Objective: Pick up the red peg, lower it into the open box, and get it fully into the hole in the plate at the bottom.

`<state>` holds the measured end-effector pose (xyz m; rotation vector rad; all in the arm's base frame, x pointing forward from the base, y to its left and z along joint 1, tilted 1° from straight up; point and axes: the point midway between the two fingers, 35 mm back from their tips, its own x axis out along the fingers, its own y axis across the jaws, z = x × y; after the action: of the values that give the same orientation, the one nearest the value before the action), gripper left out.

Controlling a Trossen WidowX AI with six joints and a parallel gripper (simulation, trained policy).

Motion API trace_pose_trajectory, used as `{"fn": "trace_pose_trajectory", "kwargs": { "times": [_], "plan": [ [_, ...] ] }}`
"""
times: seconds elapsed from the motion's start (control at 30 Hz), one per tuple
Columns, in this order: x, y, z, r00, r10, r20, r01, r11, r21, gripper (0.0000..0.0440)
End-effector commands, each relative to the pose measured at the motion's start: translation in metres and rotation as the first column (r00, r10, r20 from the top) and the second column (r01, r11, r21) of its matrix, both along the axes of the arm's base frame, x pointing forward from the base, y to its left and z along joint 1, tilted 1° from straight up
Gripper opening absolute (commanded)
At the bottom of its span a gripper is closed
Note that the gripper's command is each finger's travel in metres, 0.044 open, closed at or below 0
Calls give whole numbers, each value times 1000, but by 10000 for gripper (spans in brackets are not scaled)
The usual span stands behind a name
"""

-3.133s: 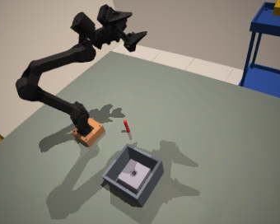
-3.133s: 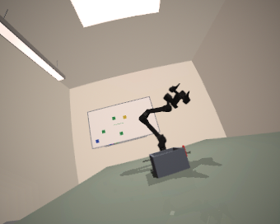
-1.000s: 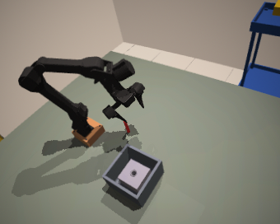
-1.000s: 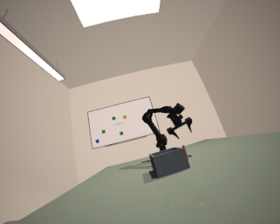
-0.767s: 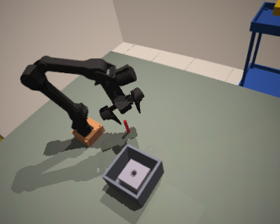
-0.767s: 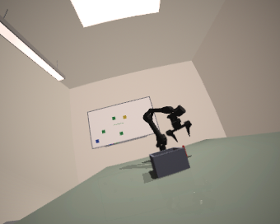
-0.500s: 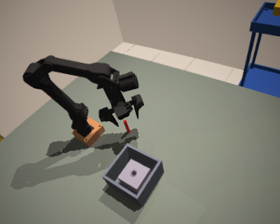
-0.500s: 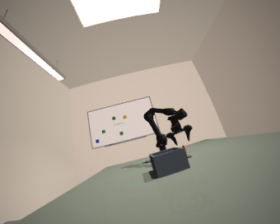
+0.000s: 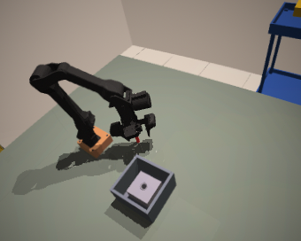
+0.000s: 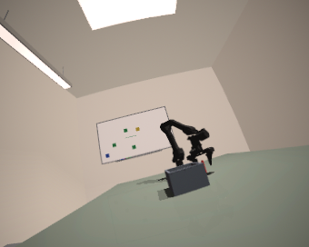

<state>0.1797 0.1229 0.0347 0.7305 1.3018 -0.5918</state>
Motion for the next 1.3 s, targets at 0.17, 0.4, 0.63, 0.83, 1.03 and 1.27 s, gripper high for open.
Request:
{"fn": "trace_pose_trajectory", "kwargs": {
  "times": [0.17,0.4,0.63,0.83,1.03,1.27],
  "plan": [
    [-8,0,-13,997,-58,-57,60,998,28,262],
    [-8,1,-14,992,-68,-104,74,996,57,78],
    [3,-2,-1,997,-48,-68,51,997,53,0],
    [16,-9,21,1000,-5,-4,5,1000,24,3],
    [34,-17,47,998,16,59,-16,1000,-4,0],
    [56,-30,77,993,12,117,-8,999,-33,0]
  ]
}}
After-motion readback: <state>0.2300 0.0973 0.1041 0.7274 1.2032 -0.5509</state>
